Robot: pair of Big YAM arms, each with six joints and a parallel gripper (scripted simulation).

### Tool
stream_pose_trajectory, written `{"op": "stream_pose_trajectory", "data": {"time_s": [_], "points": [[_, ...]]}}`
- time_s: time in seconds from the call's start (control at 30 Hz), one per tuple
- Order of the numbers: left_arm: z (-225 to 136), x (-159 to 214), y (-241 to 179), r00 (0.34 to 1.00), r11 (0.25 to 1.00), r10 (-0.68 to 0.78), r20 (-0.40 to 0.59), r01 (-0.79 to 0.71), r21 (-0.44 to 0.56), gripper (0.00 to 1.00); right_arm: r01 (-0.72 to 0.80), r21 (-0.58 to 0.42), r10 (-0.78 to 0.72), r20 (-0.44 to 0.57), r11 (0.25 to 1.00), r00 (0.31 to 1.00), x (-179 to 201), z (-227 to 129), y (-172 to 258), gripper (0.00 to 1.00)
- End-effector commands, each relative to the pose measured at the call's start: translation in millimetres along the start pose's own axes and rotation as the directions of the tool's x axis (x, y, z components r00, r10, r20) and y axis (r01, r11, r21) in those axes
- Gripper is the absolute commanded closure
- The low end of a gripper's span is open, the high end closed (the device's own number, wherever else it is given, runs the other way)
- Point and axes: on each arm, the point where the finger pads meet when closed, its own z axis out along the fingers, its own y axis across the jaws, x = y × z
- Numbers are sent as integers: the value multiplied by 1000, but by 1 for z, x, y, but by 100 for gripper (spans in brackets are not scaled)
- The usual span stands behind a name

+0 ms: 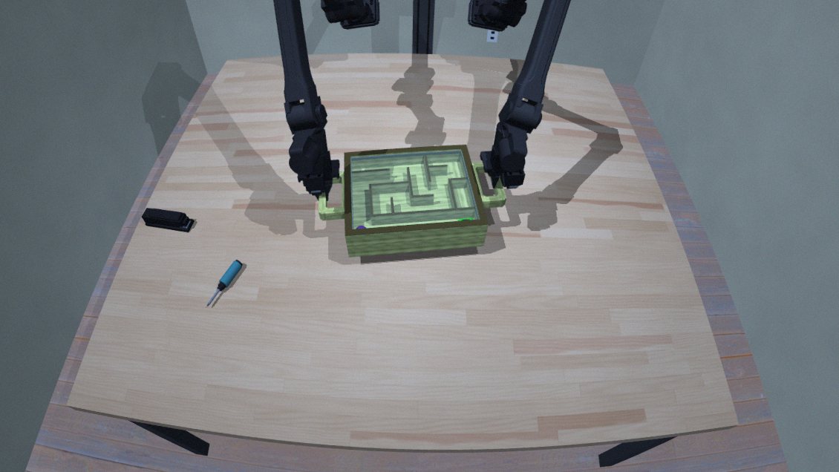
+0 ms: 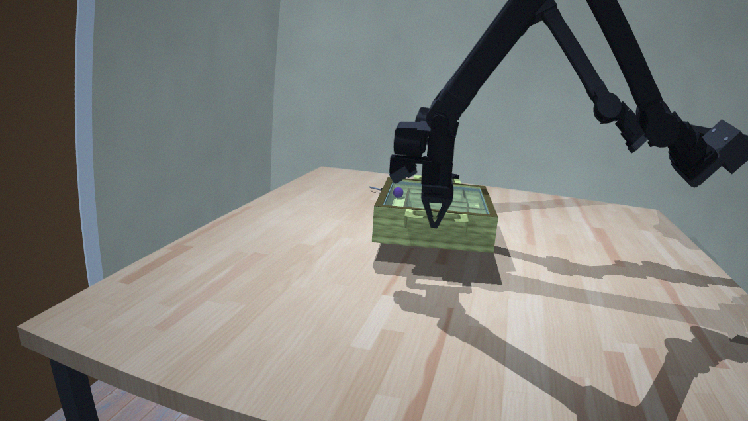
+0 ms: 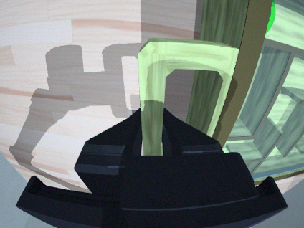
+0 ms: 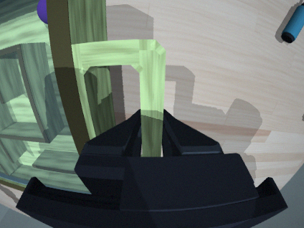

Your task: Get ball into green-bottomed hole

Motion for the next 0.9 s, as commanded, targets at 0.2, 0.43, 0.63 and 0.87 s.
{"op": "stream_pose_trajectory", "data": {"time_s": [0.2, 0.43, 0.63, 0.87], "points": [[-26, -27, 3, 995, 998, 1, 104, -7, 59, 100, -25, 40, 19, 129, 999, 991, -41, -54, 2, 100], [-48, -53, -11, 992, 997, 4, 127, -13, 76, 100, -1, 35, -3, 137, 999, 991, -57, -57, -2, 100], [-49, -56, -11, 992, 998, -1, 123, -8, 68, 100, -29, 25, 25, 133, 999, 991, -61, -54, -3, 100], [-51, -61, -10, 989, 999, -4, 145, -3, 48, 100, 2, 10, -4, 154, 1000, 988, -65, -48, -3, 100]]}}
